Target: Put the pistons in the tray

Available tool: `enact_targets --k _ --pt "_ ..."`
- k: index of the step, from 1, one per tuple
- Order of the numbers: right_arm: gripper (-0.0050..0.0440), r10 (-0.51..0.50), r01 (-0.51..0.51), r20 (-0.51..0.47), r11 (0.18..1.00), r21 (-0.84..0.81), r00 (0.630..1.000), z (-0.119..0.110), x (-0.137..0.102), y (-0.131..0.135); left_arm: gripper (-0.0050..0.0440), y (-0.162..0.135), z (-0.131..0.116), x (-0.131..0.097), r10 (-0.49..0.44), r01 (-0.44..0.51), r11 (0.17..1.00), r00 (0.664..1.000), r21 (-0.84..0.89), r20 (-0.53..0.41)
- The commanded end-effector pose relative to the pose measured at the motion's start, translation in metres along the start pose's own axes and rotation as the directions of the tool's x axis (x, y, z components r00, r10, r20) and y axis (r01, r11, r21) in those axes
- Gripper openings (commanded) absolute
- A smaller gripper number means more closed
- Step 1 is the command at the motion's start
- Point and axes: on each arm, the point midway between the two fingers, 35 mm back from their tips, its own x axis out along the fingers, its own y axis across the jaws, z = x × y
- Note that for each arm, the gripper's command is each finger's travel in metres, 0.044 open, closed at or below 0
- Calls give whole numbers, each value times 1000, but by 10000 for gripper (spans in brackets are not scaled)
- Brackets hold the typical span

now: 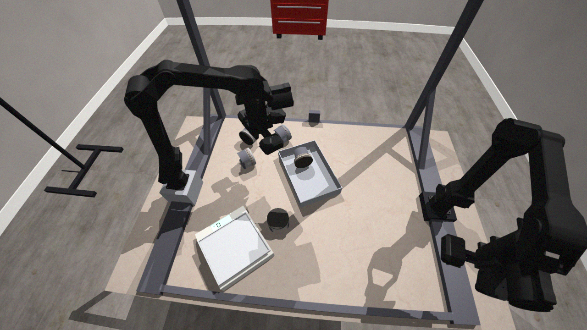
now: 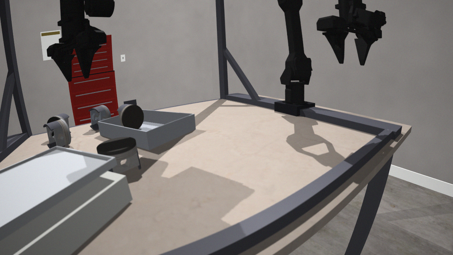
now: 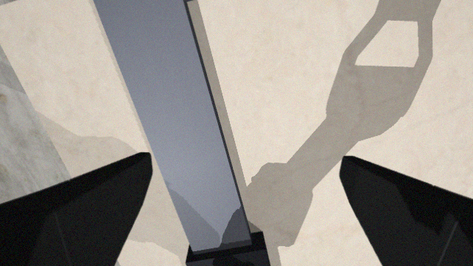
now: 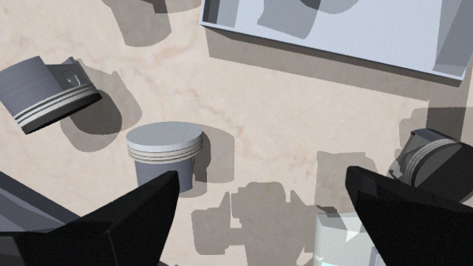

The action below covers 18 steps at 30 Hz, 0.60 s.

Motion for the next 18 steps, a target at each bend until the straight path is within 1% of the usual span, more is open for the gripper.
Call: enact_targets --k 1,3,5,18 --pt "378 -8 8 25 1000 -2 1000 24 -8 14 400 0 4 -5 -1 1 1000 1000 2 18" --pt "378 -8 8 25 1000 -2 1000 31 -8 20 400 0 4 -5 -1 1 1000 1000 2 18" --pt "378 -8 8 25 1000 -2 1000 31 -8 20 400 0 4 -5 -1 1 1000 1000 2 18" --pt "378 -5 5 27 1000 -2 1000 82 -9 61 400 0 4 -5 -1 1 1000 1000 2 18"
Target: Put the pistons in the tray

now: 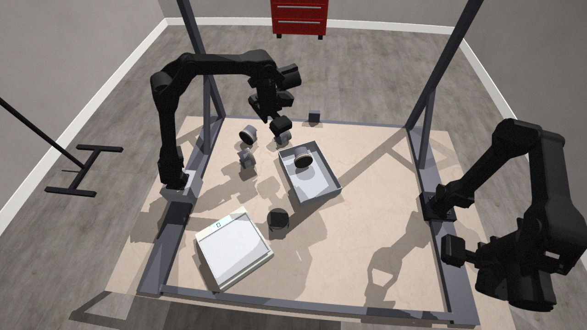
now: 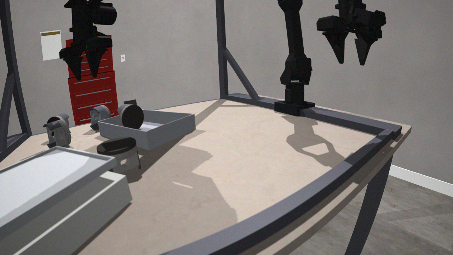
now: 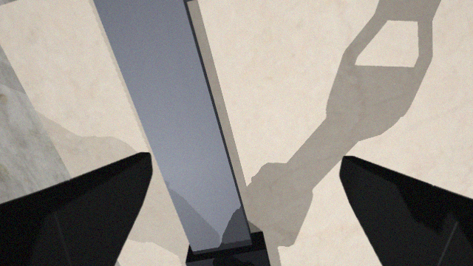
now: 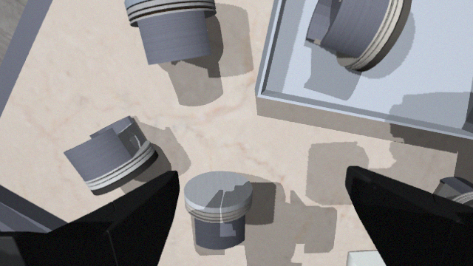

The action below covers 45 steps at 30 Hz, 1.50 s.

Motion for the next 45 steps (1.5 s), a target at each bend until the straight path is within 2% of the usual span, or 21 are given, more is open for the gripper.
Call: enact_targets --k 1,4,14,24,27,45 --pt "378 -3 3 26 1000 -2 1000 24 -9 16 400 0 4 -5 -1 1 1000 1000 2 18" --pt "378 -3 3 26 1000 -2 1000 27 -9 19 400 0 4 -5 -1 1 1000 1000 2 18" --pt "378 -1 1 27 1000 -1 1000 64 -10 48 400 0 4 -5 -1 1 1000 1000 2 18" --pt "378 129 -124 29 982 -143 991 64 -10 46 400 0 4 -5 -1 1 1000 1000 2 18" --pt "378 132 -129 10 981 -143 991 61 1 46 400 0 4 -5 -1 1 1000 1000 2 18" --pt "378 129 -127 9 981 -144 992 61 28 47 400 0 4 -5 -1 1 1000 1000 2 18"
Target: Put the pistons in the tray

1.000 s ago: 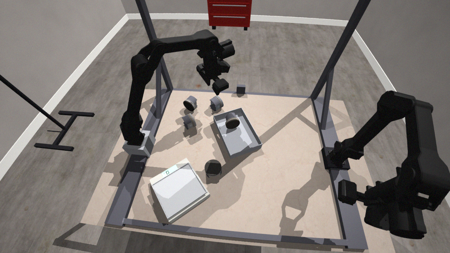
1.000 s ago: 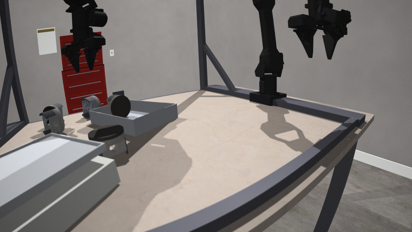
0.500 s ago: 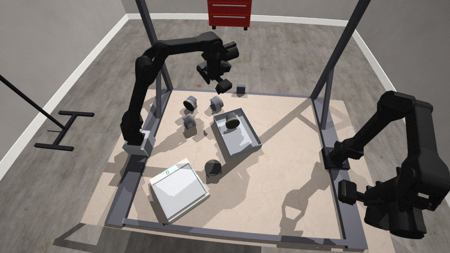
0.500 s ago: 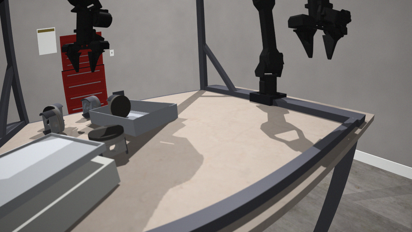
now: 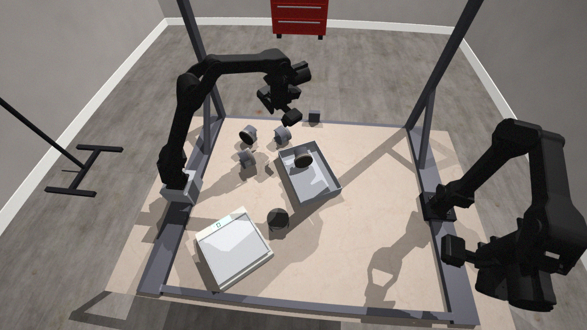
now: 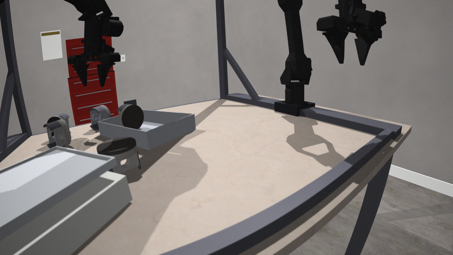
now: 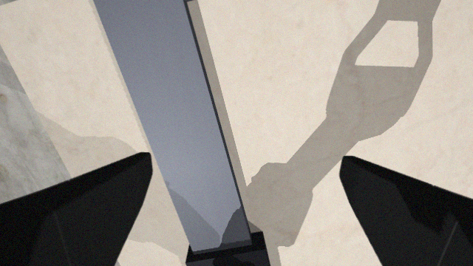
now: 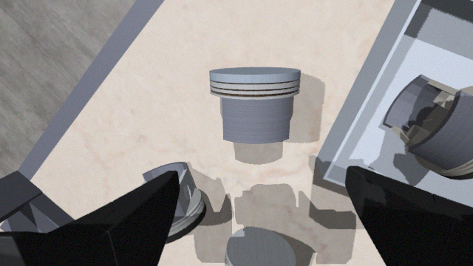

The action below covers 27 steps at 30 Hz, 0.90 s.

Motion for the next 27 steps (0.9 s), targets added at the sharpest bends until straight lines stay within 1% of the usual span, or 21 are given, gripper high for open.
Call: enact_targets --k 1,8,11,14,22,27 --pt "378 1 -1 15 1000 -9 1000 2 3 2 400 0 4 -5 -1 1 1000 1000 2 18" --pt "378 1 -1 14 1000 -9 1000 2 15 0 400 0 4 -5 -1 1 1000 1000 2 18" --pt "378 -1 1 25 1000 -11 1000 2 12 1 400 0 4 -5 -1 1 1000 1000 2 18" --pt "378 1 -1 14 1000 -9 1000 2 22 0 400 0 4 -5 -1 1 1000 1000 2 18" --pt "378 1 -1 14 1000 -9 1000 2 35 -2 400 0 4 -5 -1 1 1000 1000 2 18" --pt "378 1 -1 17 1000 -8 1000 2 38 -2 400 0 4 -5 -1 1 1000 1000 2 18"
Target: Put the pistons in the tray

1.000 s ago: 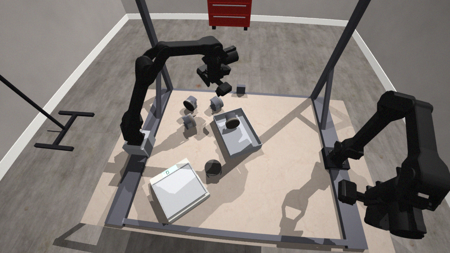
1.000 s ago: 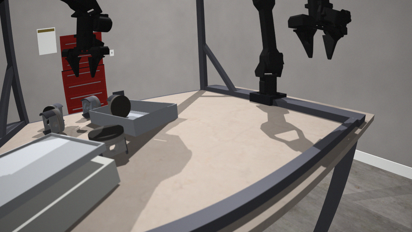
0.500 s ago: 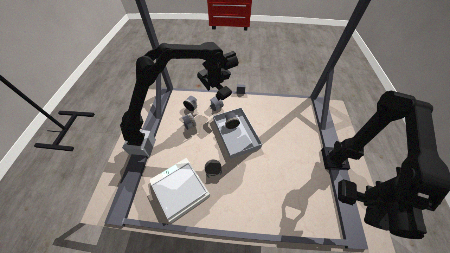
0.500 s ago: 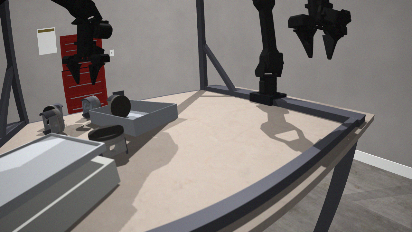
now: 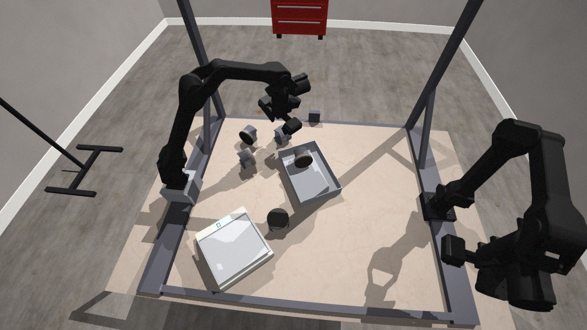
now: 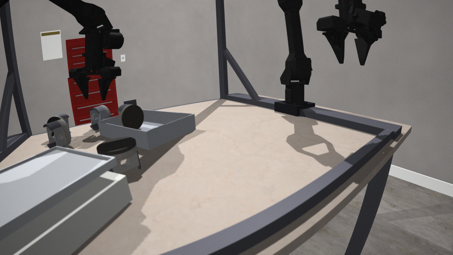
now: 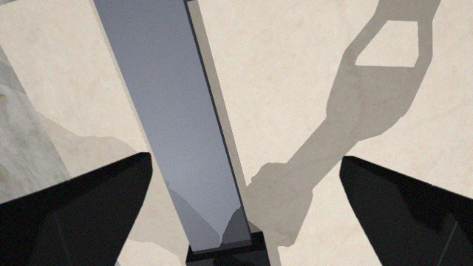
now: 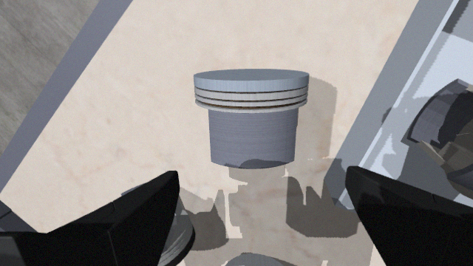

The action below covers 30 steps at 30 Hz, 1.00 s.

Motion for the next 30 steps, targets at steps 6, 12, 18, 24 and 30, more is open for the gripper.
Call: enact_targets --k 6,12,18,24,30 --pt "378 1 0 20 1000 -7 1000 4 8 4 400 0 4 -5 -1 1 1000 1000 2 18" --pt "378 1 0 20 1000 -7 1000 4 18 3 400 0 4 -5 -1 1 1000 1000 2 18" --pt "378 0 0 24 1000 -8 1000 4 23 3 400 0 4 -5 -1 1 1000 1000 2 18" --pt "378 1 0 20 1000 -7 1000 4 34 4 400 0 4 -5 -1 1 1000 1000 2 18" --pt "378 1 0 20 1000 -7 1000 4 44 3 400 0 4 -5 -1 1 1000 1000 2 18"
